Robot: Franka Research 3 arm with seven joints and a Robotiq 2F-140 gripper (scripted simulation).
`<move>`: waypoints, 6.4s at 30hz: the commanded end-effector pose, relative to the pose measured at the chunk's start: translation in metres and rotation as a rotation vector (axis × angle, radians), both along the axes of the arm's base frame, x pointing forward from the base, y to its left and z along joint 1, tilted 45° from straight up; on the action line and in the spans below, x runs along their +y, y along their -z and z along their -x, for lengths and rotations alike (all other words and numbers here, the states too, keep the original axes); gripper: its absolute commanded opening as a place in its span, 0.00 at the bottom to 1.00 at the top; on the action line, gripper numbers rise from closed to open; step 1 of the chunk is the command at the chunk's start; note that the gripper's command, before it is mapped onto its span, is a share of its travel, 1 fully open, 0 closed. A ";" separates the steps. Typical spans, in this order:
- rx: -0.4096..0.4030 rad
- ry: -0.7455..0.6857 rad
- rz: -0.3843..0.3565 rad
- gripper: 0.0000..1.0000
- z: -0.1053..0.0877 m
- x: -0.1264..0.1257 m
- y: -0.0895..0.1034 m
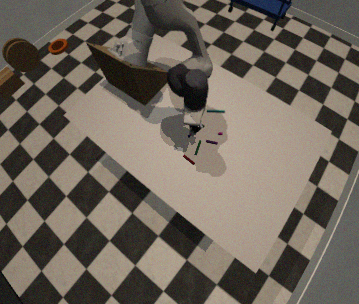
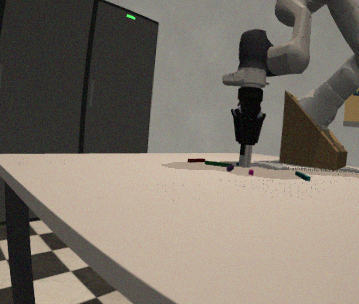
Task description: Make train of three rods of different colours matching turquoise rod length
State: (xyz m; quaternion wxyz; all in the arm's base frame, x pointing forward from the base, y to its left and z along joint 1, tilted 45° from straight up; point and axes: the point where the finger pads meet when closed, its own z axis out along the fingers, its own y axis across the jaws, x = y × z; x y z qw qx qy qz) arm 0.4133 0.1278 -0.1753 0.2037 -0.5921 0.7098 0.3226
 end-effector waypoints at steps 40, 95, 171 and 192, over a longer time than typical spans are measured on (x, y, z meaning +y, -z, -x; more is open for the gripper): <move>0.002 0.006 0.001 0.15 -0.004 -0.019 -0.018; -0.232 -0.250 -0.032 1.00 -0.025 -0.074 -0.043; -1.088 -1.111 -0.151 1.00 -0.077 -0.119 0.028; -1.278 -1.293 -0.166 1.00 -0.087 -0.130 0.044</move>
